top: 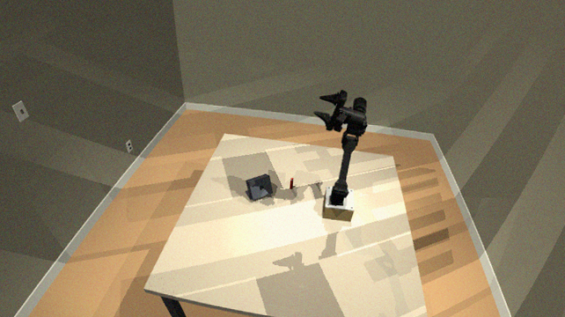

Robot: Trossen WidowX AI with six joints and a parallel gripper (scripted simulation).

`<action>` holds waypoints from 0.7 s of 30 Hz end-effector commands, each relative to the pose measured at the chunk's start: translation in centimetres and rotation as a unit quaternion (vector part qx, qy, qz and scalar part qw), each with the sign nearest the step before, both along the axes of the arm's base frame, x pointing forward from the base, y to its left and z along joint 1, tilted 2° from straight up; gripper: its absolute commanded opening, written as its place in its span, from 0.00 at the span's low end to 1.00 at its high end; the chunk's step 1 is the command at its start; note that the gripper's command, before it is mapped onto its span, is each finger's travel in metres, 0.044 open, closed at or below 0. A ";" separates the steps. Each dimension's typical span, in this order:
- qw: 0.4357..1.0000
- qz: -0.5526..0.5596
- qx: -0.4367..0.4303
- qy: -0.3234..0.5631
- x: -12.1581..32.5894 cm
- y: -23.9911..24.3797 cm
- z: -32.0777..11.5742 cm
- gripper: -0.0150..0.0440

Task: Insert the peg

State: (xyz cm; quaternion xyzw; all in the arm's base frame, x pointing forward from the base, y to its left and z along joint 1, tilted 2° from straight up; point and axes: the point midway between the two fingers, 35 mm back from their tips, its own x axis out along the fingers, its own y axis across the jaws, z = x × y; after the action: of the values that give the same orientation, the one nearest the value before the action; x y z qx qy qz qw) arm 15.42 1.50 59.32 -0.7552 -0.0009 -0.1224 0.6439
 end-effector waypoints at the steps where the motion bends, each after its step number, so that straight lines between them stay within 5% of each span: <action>1: 1.000 -0.001 -0.001 0.000 0.0 0.0 0.0 0.98; 21: 0.995 -0.048 -0.071 -0.053 2.4 3.9 0.2 1.00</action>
State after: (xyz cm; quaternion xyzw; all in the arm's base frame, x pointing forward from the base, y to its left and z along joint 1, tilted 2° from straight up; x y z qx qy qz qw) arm 17.09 4.15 59.86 -0.7807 -0.0055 -0.1891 0.5956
